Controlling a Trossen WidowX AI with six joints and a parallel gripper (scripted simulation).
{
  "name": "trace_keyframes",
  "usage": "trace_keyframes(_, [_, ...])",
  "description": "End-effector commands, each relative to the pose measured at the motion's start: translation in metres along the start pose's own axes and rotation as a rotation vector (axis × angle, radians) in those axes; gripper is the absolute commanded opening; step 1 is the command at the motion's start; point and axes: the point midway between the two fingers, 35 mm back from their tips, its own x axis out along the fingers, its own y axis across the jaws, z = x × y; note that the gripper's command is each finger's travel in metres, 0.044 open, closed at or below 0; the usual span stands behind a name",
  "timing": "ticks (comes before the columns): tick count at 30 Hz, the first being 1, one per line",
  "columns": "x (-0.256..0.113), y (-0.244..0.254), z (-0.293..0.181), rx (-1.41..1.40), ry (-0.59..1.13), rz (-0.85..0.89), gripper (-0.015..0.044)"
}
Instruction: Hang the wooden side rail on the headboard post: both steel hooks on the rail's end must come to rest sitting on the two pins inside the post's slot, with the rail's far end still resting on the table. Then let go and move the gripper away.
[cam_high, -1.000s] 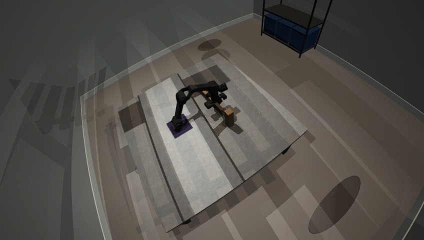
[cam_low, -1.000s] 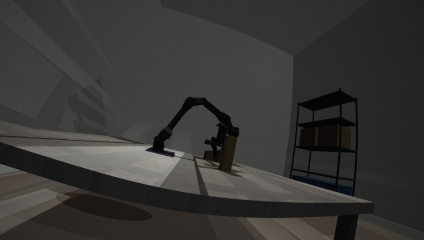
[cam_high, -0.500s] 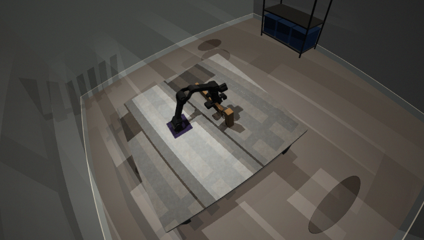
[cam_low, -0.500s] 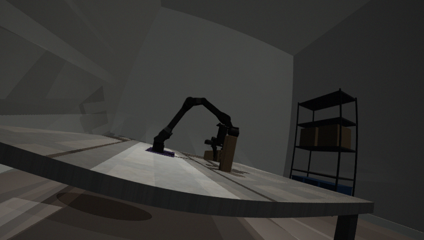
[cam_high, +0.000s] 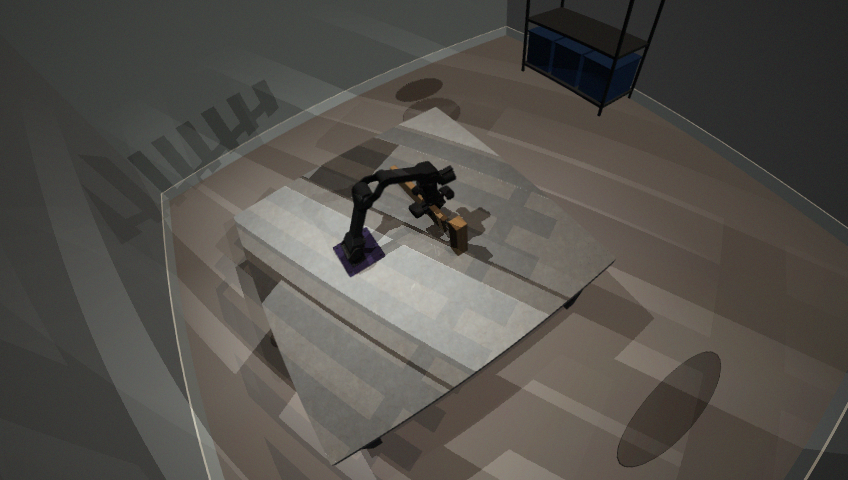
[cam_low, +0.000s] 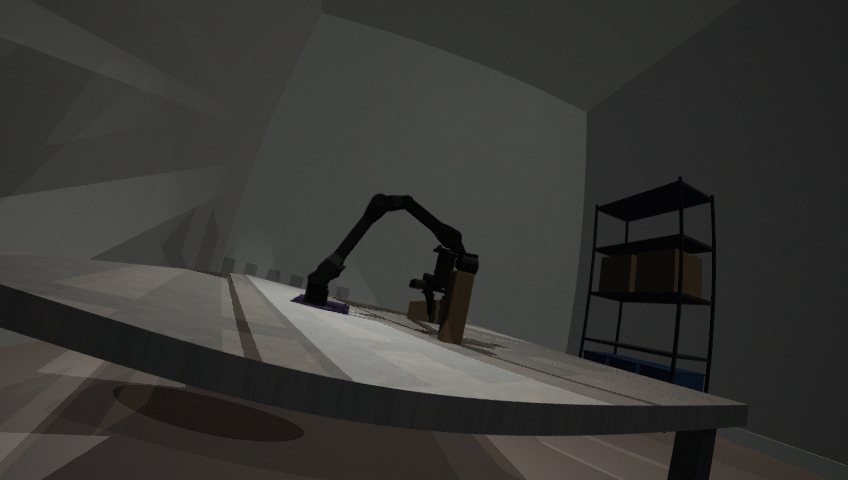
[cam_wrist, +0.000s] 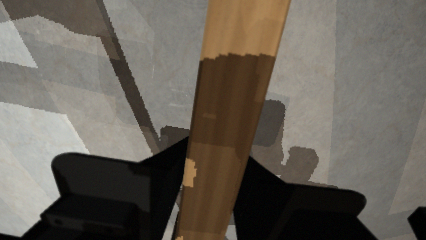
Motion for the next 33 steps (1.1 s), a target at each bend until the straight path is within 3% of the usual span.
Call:
trace_keyframes(1, [-0.0024,-0.0022,-0.0011,-0.001,0.002,-0.009,0.0])
trace_keyframes(33, [-0.0012,0.0001,-0.0037,-0.001,0.002,-0.008,0.0])
